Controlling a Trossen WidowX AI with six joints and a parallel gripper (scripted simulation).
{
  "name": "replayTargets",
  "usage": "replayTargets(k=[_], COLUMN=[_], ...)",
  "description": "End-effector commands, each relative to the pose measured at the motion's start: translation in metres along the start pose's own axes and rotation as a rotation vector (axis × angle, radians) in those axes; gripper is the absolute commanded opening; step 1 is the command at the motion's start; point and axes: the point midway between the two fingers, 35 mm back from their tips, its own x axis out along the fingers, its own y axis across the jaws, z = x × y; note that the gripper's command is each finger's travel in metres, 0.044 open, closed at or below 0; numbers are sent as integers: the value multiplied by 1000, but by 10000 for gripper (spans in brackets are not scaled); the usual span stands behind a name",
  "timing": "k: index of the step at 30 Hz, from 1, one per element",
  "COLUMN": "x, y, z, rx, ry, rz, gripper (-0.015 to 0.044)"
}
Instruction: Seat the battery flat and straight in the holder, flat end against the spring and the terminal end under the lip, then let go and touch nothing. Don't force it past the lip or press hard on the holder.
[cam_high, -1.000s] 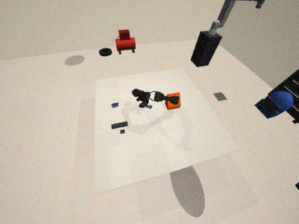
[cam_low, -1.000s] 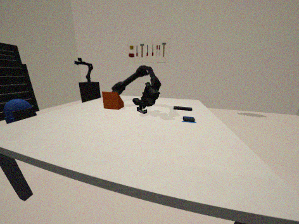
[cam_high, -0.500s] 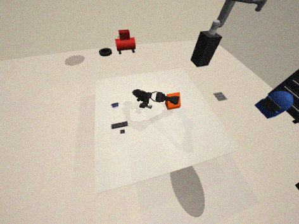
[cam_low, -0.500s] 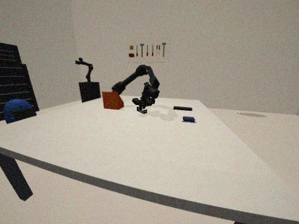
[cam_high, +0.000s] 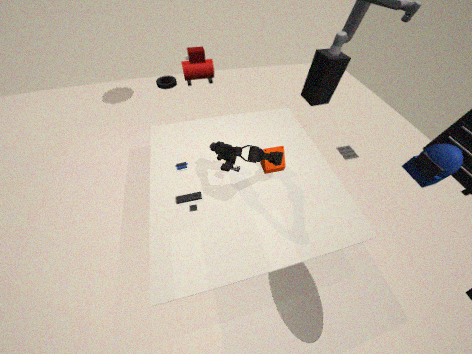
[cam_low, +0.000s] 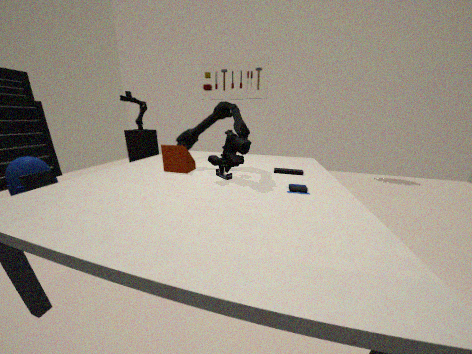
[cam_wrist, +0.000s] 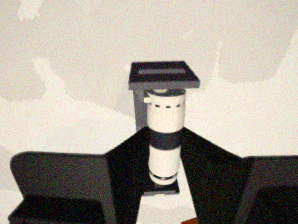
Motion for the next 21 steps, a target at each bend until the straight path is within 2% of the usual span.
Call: replayTargets(k=[1, 21], x=[0, 3], y=[1, 3], z=[2, -3], rx=[-2, 8], ry=[-26, -113], rz=[3, -3], gripper=[75, 75])
